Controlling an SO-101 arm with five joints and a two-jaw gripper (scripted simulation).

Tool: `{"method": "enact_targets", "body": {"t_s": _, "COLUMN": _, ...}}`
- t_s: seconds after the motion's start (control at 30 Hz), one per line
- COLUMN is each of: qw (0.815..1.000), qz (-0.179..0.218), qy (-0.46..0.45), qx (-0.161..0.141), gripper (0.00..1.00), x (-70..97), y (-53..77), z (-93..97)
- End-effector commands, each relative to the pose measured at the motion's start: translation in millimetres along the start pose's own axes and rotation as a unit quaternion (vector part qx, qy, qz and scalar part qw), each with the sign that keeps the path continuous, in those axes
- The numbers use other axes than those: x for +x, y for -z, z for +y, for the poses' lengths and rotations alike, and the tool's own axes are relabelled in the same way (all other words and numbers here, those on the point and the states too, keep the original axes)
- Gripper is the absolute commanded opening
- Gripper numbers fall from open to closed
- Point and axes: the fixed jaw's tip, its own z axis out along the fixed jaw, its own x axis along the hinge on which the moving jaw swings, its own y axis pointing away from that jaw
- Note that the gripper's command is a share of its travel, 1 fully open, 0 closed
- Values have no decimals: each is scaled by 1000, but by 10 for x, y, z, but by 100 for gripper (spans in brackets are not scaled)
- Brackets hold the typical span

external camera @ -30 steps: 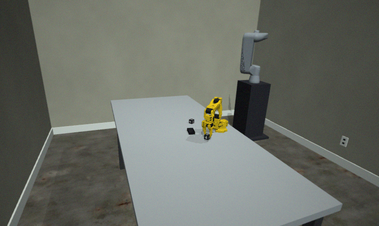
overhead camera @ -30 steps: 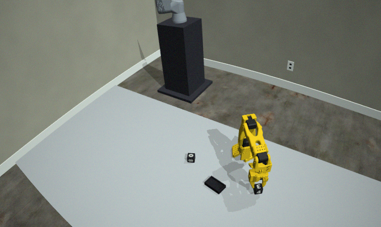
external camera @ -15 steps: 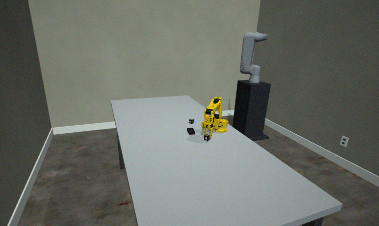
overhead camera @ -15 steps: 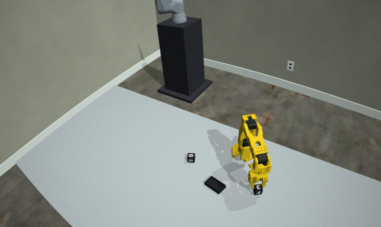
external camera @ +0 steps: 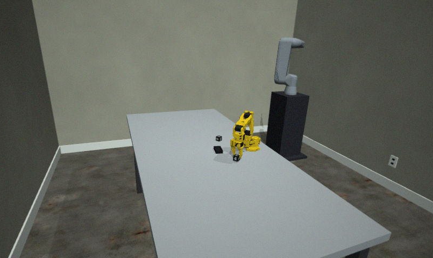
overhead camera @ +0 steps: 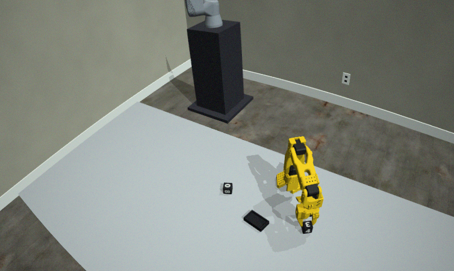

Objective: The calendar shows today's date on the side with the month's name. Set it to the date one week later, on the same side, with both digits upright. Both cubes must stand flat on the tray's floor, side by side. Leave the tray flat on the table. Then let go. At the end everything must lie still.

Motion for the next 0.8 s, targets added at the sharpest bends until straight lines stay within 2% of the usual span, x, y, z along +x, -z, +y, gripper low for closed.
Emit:
{"method": "enact_targets", "body": {"t_s": 0.0, "qw": 1000, "qz": 15, "qy": 0, "qx": 2, "gripper": 0, "x": 42, "y": 6, "z": 5}}
{"method": "enact_targets", "body": {"t_s": 0.77, "qw": 1000, "qz": 15, "qy": 0, "qx": 2, "gripper": 0, "x": 43, "y": -40, "z": 5}}
